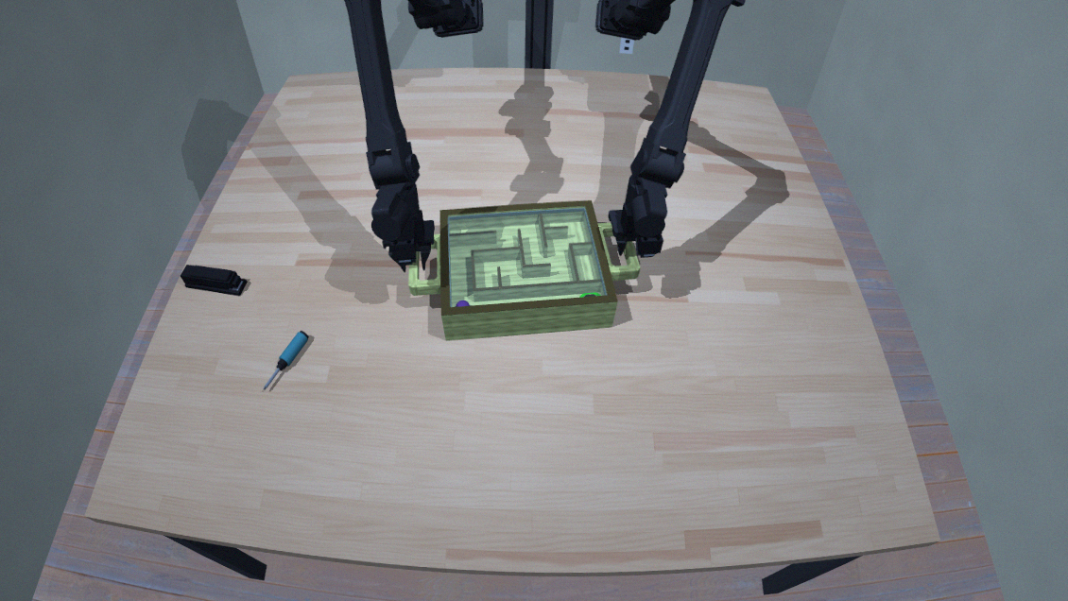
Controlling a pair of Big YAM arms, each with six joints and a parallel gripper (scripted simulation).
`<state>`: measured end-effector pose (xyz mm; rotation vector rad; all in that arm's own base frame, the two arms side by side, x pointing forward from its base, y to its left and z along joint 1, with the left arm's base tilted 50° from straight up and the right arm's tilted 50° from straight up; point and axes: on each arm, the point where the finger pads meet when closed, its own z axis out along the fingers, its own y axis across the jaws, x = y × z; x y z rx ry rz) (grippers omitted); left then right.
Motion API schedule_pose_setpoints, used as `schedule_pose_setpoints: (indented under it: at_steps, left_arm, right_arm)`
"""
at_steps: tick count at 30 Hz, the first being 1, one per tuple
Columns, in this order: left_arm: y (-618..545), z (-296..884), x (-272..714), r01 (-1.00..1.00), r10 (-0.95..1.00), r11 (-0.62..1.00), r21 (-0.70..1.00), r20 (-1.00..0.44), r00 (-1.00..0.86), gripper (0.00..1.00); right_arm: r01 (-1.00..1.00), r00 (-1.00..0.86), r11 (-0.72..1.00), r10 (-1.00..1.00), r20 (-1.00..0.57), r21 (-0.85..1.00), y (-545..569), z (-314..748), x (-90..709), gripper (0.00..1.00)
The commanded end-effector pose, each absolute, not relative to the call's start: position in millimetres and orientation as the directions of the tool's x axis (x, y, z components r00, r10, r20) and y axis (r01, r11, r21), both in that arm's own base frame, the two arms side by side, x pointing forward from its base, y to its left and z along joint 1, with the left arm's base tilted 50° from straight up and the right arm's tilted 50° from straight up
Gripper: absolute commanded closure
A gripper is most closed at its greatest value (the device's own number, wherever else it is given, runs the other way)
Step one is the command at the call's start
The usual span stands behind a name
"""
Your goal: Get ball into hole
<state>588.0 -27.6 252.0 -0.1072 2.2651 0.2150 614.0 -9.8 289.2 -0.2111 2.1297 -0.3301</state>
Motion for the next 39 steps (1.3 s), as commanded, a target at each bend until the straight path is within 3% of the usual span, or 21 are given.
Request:
schedule_pose_setpoints:
  at_steps: [1, 6, 7, 32, 33, 39]
  left_arm:
    - [-31.2, 255.2, 596.0, -0.157, -0.014, 0.981, 0.112, -0.772, -0.635, 0.59]
    - [-29.5, 255.4, 594.9, -0.159, -0.015, 0.981, 0.111, -0.772, -0.635, 0.59]
    - [-30.0, 269.3, 592.2, -0.16, -0.017, 0.982, 0.104, -0.787, -0.616, 1.0]
    - [-23.4, 277.1, 584.9, -0.152, -0.007, 0.982, 0.108, -0.795, -0.606, 1.0]
    - [-23.6, 276.8, 584.8, -0.152, -0.006, 0.983, 0.108, -0.795, -0.607, 1.0]
    - [-24.9, 275.4, 584.1, -0.148, -0.005, 0.983, 0.108, -0.794, -0.608, 1.0]
  right_arm:
    - [-0.023, -0.483, 0.953, -0.275, -0.831, -0.302, 6.0, 329.1, 616.7, 0.59]
    - [-0.024, -0.484, 0.952, -0.277, -0.83, -0.304, 6.1, 324.5, 618.4, 0.59]
    - [-0.021, -0.503, 0.951, -0.276, -0.819, -0.307, -0.5, 313.9, 617.3, 0.59]
    - [-0.02, -0.519, 0.949, -0.279, -0.808, -0.315, -7.3, 305.6, 621.1, 0.59]
    - [-0.019, -0.519, 0.949, -0.279, -0.808, -0.316, -7.8, 306.2, 621.2, 1.0]
    - [-0.019, -0.519, 0.95, -0.277, -0.809, -0.313, -9.3, 306.9, 621.5, 1.0]
